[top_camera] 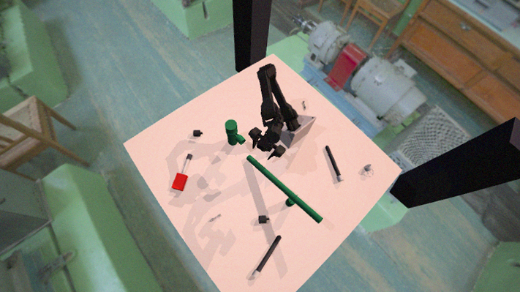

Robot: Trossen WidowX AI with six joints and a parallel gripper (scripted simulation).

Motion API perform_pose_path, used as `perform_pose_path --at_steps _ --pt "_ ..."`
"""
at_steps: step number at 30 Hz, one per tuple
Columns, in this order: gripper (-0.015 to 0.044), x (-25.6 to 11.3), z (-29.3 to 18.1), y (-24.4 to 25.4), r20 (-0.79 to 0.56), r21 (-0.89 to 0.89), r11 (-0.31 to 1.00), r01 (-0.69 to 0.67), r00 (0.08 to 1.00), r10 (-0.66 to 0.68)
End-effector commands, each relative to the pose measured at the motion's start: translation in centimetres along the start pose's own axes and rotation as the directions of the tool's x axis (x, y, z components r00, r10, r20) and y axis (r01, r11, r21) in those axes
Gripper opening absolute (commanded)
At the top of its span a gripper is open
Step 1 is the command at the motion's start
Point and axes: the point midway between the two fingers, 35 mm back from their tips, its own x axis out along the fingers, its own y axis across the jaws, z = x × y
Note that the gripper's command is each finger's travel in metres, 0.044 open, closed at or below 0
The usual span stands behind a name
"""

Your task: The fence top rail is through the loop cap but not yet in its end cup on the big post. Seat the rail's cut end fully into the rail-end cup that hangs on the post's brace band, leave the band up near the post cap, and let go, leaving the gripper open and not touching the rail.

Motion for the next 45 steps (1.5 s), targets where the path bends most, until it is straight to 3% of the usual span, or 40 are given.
perform_pose_path --at_steps 1,6,11,17,22,35,40,45 --pt "0.0440 -0.3 0.0 1.0 -0.009 0.082 0.996 0.020 1.000 -0.019" --pt "0.0440 0.0 0.0 1.1 -0.026 0.032 0.999 0.019 0.999 -0.018" --pt "0.0440 2.4 -0.4 2.1 -0.160 -0.344 0.938 -0.050 0.987 -0.006" --pt "0.0440 6.2 -1.3 3.6 -0.360 -0.757 0.581 -0.298 0.933 0.009" --pt "0.0440 8.8 -2.5 4.6 -0.497 -0.849 0.195 -0.492 0.867 0.023" --pt "0.0440 8.9 -2.6 4.7 -0.502 -0.849 0.180 -0.498 0.865 0.024" --pt "0.0440 11.7 -4.2 4.7 -0.502 -0.849 0.180 -0.498 0.864 0.023" --pt "0.0440 12.0 -4.3 4.7 -0.502 -0.849 0.180 -0.497 0.865 0.022"
